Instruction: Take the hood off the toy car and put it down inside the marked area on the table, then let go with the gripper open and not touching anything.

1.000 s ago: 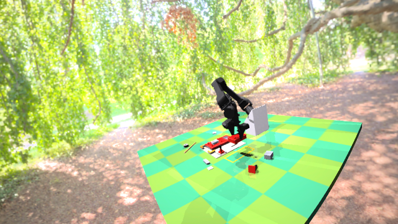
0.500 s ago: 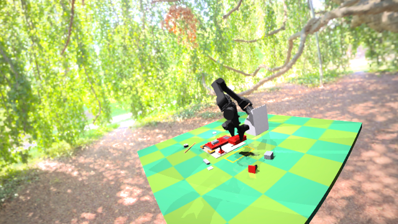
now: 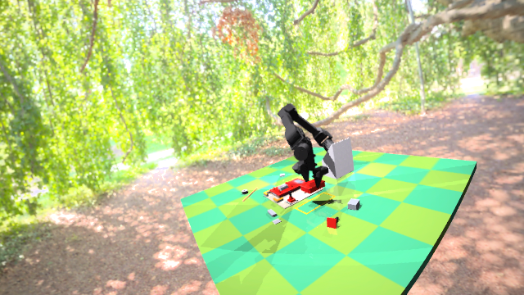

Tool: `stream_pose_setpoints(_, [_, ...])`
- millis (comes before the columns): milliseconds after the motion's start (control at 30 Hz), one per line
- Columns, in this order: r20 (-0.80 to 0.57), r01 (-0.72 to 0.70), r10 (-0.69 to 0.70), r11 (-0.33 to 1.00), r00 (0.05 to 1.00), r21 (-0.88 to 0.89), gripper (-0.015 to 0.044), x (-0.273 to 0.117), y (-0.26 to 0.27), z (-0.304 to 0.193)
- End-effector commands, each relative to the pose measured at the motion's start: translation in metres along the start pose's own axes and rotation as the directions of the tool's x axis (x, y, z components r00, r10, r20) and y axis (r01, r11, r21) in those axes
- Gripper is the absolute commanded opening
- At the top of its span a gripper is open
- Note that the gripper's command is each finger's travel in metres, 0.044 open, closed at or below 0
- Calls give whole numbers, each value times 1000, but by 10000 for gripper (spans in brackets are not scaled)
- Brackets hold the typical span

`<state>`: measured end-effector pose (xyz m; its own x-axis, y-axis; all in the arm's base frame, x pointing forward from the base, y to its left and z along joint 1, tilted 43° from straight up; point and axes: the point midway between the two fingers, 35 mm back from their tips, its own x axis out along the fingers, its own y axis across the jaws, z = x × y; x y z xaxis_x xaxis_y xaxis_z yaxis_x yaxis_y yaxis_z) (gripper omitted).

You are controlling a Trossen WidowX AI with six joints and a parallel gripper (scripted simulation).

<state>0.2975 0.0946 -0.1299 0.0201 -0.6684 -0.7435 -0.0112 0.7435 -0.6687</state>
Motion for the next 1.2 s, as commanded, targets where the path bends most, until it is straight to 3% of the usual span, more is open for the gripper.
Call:
stream_pose_setpoints(0, [1,7,-7,1000,1000,-5,0,4,-1,-1])
stream_pose_setpoints(1167, [1,8,-8,1000,1000,-5,0,30,-2,-1])
